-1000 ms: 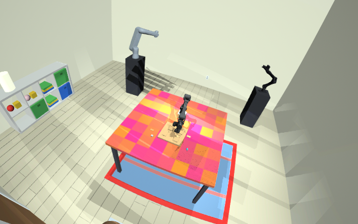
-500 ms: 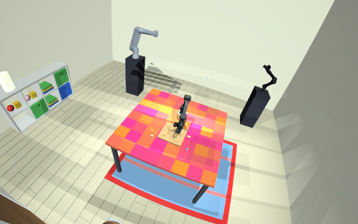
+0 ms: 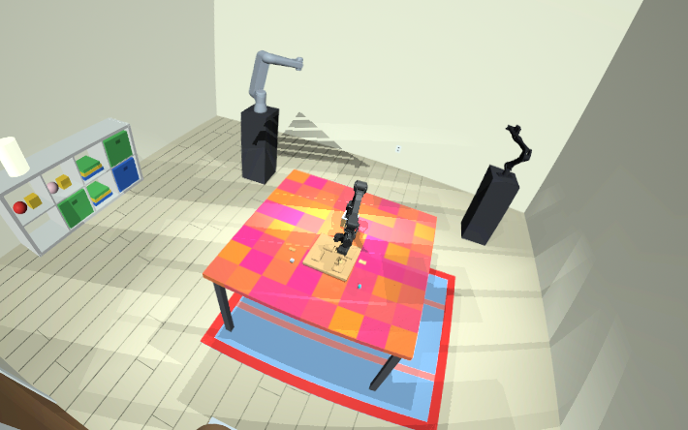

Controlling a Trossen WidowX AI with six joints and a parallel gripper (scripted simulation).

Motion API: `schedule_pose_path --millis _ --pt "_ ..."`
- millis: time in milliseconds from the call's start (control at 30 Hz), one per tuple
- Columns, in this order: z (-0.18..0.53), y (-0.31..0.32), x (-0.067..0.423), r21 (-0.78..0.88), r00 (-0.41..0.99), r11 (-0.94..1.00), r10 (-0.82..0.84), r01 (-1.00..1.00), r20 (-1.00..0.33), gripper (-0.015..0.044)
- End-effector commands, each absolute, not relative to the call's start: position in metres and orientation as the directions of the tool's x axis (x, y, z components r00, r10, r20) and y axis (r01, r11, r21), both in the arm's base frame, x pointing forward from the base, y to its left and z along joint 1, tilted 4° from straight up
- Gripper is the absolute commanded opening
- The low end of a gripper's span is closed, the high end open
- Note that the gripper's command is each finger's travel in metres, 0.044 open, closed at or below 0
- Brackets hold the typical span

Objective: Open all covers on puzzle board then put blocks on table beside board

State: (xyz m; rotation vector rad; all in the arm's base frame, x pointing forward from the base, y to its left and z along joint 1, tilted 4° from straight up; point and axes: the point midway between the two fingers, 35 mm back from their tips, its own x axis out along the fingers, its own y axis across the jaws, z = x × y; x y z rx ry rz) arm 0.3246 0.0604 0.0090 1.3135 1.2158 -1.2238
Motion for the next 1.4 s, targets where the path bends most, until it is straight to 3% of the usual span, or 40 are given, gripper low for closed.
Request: schedule_pose_path --millis 0,600,967,1367 --pt "0.015 0.06 0.326 0.009 0.014 -0.074 0.064 0.997 -0.998 0.0" --pt "0.033 0.059 0.325 0.007 0.011 -0.066 0.064 0.998 -0.998 0.0" --pt "0.036 0.01 0.35 0.037 0.015 0.385 0.058 0.922 -0.998 0.0" --pt "0.038 -0.055 0.368 0.052 0.018 0.804 0.051 0.592 -0.999 0.0"
